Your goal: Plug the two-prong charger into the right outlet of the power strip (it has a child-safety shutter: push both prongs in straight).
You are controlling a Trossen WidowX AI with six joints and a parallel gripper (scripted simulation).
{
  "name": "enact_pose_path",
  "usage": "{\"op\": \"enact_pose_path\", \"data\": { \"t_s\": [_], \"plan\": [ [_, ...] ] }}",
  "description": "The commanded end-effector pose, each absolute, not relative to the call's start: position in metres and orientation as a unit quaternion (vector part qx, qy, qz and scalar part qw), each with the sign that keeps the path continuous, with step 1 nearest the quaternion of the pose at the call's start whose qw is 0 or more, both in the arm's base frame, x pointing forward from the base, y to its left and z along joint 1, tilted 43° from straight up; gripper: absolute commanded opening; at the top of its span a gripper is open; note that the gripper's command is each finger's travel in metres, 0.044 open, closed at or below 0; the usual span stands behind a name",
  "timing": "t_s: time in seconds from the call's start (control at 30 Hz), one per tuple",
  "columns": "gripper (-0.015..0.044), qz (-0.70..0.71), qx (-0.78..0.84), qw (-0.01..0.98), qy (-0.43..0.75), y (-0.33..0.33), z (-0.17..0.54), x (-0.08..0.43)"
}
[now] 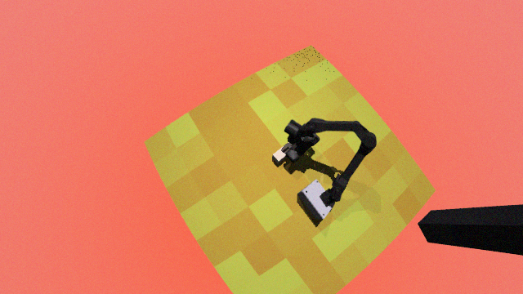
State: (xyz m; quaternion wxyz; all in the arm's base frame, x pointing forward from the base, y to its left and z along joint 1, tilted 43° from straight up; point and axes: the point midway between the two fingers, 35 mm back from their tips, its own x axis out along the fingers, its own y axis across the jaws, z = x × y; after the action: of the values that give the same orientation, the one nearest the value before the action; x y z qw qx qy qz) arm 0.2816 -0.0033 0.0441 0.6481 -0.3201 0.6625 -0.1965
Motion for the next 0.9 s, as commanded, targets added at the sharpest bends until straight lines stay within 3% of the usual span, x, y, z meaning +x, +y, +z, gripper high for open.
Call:
{"op": "enact_pose_path", "data": {
  "t_s": [0.0,0.87],
  "plan": [
    [0.0440,-0.199,-0.319,0.651,0.660,-0.004,0.045,0.279],
    [0.0440,-0.199,-0.320,0.651,0.660,-0.009,0.046,0.254]
  ]
}}
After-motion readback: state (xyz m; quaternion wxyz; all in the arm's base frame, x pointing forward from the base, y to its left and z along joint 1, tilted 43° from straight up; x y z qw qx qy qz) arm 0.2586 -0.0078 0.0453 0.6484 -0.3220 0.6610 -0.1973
